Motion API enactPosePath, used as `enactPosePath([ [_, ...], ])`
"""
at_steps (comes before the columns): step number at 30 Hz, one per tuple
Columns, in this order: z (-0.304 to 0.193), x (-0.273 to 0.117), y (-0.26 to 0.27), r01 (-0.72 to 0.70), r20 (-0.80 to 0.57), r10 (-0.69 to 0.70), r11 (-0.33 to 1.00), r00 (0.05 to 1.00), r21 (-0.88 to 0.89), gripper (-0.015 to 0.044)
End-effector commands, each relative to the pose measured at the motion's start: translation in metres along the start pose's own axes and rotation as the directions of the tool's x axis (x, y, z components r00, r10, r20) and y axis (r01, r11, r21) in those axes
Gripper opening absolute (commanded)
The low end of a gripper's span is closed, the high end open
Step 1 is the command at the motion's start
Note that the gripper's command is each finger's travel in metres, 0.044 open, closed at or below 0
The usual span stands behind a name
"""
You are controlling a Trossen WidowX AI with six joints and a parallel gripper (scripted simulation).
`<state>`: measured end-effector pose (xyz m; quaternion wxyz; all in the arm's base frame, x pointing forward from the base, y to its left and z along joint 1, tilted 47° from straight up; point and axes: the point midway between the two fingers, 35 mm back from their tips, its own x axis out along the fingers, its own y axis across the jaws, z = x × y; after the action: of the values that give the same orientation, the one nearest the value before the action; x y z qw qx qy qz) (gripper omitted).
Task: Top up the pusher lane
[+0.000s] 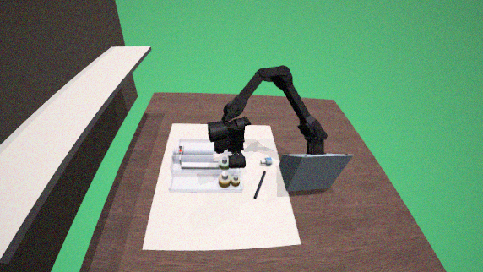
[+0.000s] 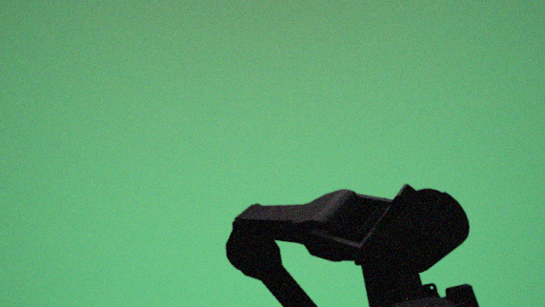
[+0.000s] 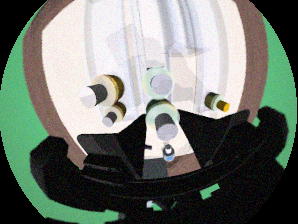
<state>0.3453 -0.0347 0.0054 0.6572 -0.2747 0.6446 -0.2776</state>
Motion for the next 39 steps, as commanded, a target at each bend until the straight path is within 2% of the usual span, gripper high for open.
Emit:
enactPosePath([
  [1,0.0069,-0.002,-0.0021,0.005,0.021,-0.005,1.0,1.0,0.016,0.0],
  [39,0.0109,-0.0002,-0.0022,0.005,0.021,-0.006,1.0,1.0,0.016,0.0],
])
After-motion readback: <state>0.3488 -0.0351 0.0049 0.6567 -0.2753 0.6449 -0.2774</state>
